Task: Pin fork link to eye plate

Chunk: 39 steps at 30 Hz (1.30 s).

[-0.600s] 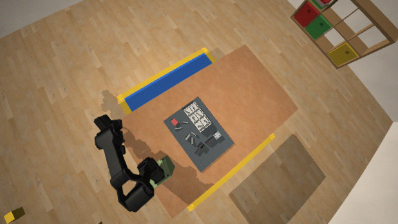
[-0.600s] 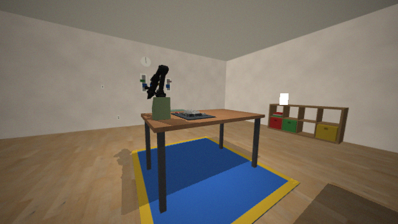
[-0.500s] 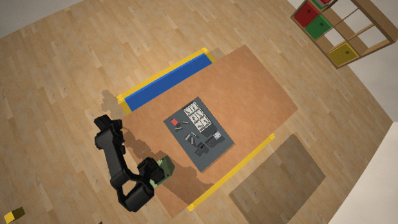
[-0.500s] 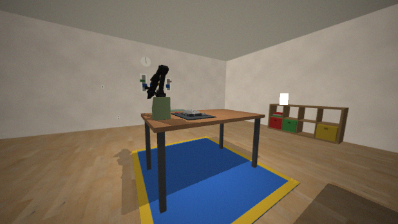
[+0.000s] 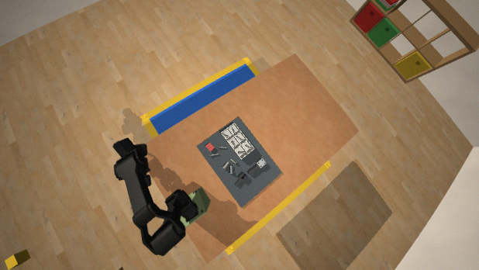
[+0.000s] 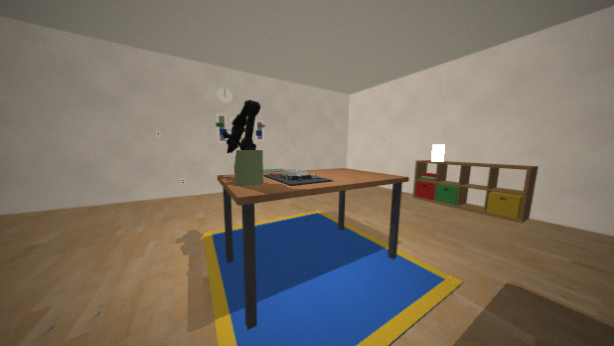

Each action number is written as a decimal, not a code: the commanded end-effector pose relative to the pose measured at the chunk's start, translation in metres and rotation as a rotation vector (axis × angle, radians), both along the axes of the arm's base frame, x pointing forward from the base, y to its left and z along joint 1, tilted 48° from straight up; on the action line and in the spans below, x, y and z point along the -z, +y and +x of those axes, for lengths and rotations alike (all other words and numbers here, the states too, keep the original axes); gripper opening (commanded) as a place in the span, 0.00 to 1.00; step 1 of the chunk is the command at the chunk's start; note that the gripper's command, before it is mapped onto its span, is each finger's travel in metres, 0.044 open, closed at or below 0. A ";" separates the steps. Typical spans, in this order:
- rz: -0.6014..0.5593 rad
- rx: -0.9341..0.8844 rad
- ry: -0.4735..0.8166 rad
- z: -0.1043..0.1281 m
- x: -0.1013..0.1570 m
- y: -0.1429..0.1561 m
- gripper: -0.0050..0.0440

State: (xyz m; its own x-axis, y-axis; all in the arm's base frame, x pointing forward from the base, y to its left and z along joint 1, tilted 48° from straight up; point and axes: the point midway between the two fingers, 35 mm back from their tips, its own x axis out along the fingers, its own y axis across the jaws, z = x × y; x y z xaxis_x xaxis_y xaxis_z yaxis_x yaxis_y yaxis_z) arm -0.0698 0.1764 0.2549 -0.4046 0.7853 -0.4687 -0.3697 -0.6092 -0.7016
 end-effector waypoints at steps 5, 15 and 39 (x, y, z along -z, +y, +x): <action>-0.188 0.328 0.241 0.040 0.023 0.040 0.62; -0.401 0.850 0.641 0.110 0.060 0.071 0.18; -0.510 2.053 1.935 0.282 0.179 0.022 0.10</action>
